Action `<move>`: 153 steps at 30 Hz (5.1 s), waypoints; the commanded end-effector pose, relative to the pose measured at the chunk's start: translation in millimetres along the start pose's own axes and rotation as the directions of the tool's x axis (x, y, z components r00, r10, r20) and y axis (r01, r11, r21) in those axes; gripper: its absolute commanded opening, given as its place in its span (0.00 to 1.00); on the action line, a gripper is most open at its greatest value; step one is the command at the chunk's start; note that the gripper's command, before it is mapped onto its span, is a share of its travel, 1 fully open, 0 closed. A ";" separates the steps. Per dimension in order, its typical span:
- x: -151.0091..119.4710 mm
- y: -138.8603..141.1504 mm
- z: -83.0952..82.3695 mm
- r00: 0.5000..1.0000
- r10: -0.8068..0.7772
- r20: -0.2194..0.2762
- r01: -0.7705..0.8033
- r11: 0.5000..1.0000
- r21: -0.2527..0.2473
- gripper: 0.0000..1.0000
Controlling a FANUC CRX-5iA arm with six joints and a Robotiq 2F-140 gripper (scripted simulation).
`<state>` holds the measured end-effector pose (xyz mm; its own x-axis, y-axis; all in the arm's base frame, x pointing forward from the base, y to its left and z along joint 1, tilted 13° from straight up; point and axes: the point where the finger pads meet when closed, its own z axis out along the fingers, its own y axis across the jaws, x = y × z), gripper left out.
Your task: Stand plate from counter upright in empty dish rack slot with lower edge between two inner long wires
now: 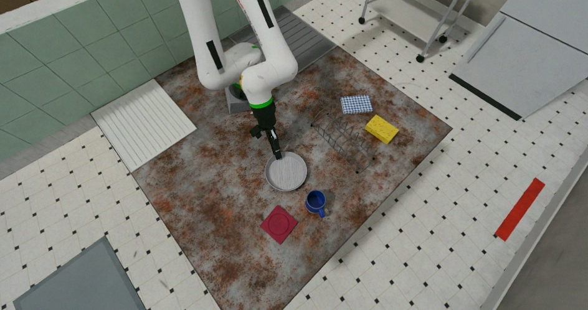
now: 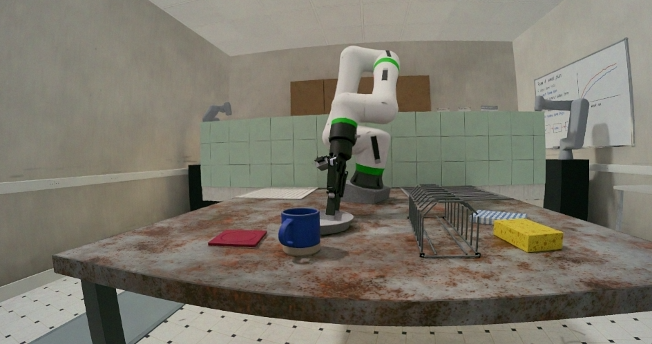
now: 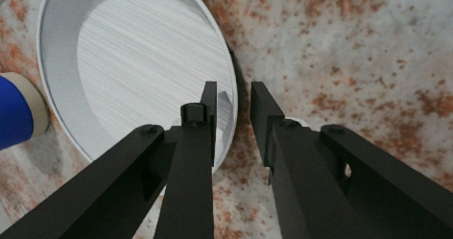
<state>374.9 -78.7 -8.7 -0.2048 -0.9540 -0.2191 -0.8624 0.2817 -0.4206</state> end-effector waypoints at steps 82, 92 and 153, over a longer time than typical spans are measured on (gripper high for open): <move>0.0 -0.6 -0.2 1.000 0.000 0.000 0.000 1.000 0.001 0.10; 0.0 -0.6 -0.2 1.000 0.000 0.000 0.000 1.000 0.001 0.10; 0.0 -20.1 -20.1 1.000 0.000 0.000 0.000 0.985 -0.175 0.10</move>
<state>380.8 -84.8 12.7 -0.2063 -0.9543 -0.2161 -0.9196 0.2645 -0.2903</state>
